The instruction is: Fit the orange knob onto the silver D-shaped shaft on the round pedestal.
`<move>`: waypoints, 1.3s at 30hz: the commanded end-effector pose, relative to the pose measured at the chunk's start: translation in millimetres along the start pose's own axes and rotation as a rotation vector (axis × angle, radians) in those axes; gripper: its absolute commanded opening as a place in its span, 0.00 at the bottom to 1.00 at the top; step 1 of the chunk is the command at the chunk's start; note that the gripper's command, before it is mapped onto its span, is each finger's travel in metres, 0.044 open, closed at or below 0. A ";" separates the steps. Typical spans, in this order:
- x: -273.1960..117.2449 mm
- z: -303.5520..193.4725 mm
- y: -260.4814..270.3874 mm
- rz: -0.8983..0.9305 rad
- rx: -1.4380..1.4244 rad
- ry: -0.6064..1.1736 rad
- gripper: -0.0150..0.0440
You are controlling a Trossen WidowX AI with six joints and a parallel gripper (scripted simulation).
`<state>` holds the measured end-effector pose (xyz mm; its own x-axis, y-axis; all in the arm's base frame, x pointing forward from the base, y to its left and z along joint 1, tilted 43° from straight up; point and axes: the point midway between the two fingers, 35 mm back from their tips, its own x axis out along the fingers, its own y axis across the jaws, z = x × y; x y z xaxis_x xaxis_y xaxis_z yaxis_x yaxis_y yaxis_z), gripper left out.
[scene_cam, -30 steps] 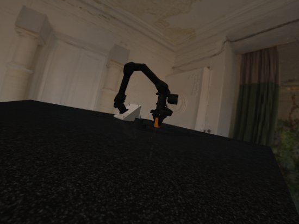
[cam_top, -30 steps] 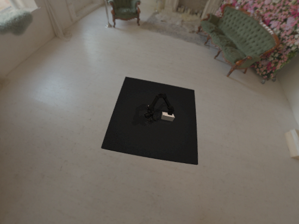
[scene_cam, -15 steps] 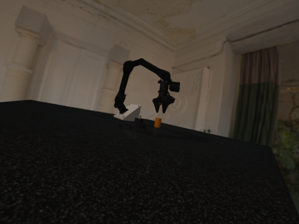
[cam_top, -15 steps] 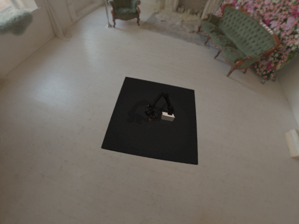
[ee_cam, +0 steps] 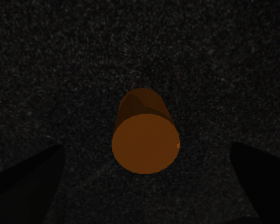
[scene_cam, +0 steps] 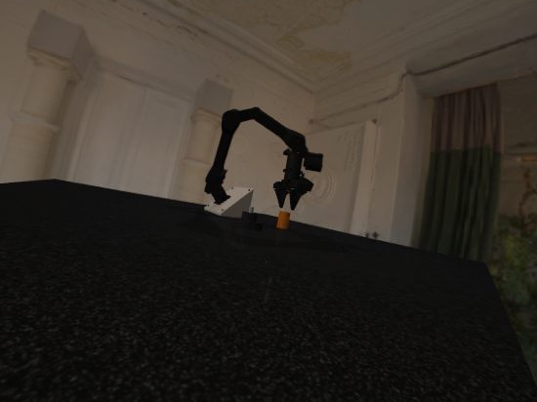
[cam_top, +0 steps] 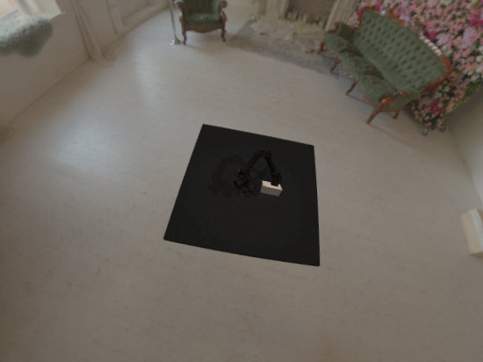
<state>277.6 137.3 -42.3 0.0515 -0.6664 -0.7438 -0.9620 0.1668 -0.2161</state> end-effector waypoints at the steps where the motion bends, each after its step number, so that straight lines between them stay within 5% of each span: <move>1: 7.7 -1.5 -0.1 -0.001 -0.008 0.010 1.00; 37: 62.8 -3.6 0.4 -0.002 -0.007 0.012 1.00; 39: 62.8 -3.6 0.4 -0.002 -0.007 0.012 0.91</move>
<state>280.2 95.5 -85.8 0.0497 -0.6699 -0.7408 -0.9617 0.1680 -0.2165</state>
